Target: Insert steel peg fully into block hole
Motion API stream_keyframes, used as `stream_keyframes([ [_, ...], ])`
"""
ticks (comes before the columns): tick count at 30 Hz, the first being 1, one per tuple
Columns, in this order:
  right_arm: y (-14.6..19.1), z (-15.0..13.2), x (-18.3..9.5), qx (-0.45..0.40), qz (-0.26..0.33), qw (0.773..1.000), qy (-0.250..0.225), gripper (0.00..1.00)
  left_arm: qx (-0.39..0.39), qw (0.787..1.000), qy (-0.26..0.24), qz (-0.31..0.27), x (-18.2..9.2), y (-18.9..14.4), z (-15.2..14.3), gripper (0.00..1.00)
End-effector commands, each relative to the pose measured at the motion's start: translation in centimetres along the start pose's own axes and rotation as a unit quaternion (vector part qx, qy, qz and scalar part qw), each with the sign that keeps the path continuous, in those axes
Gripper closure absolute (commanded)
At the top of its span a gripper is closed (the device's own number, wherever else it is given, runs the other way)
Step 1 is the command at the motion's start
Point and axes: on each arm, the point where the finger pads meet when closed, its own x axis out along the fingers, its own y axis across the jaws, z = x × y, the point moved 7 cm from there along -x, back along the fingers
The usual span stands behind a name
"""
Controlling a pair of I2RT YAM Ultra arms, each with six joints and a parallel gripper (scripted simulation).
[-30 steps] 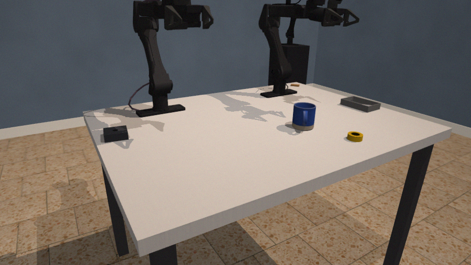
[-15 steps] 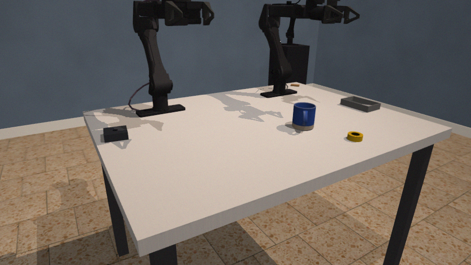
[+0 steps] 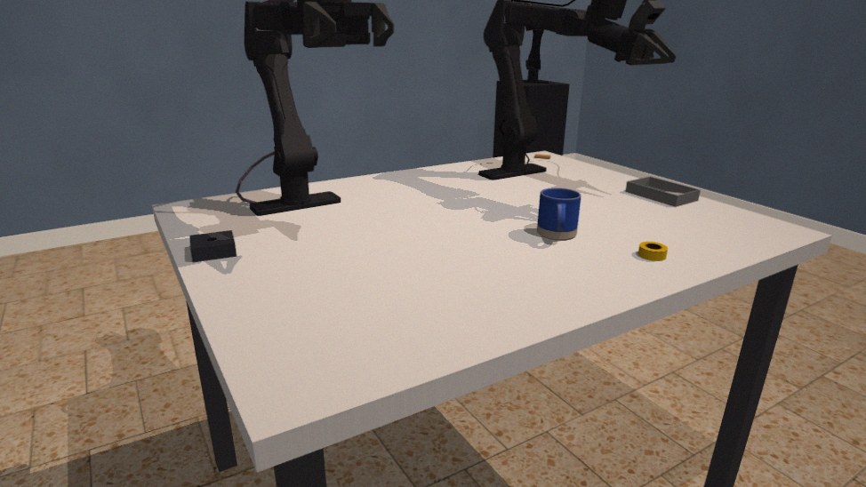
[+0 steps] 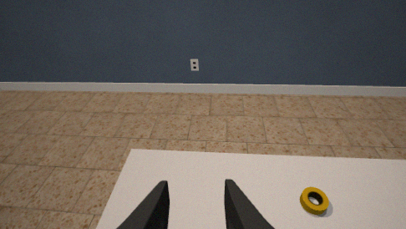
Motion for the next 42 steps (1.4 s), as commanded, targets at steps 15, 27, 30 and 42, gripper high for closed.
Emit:
stream_keyframes([
  [15, -0.2, 1.2, -0.2, -0.001, -0.002, 1.000, -0.026, 0.00, 0.039, 0.886, 0.462, 0.020, 6.8, 10.7, -13.0, 0.72],
  [27, -0.2, 1.2, -0.2, -0.001, -0.002, 1.000, -0.026, 0.00, 0.014, 0.793, 0.608, -0.034, 7.2, 14.3, -18.0, 0.72],
  [30, -0.2, 1.2, -0.2, -0.001, -0.002, 1.000, -0.026, 0.00, 0.015, 0.799, 0.601, -0.032, 6.9, 14.2, -17.4, 0.72],
  [42, -0.2, 1.2, -0.2, -0.001, -0.002, 1.000, -0.026, 0.00, 0.014, 0.799, 0.601, -0.031, 6.9, 14.2, -17.4, 0.72],
])
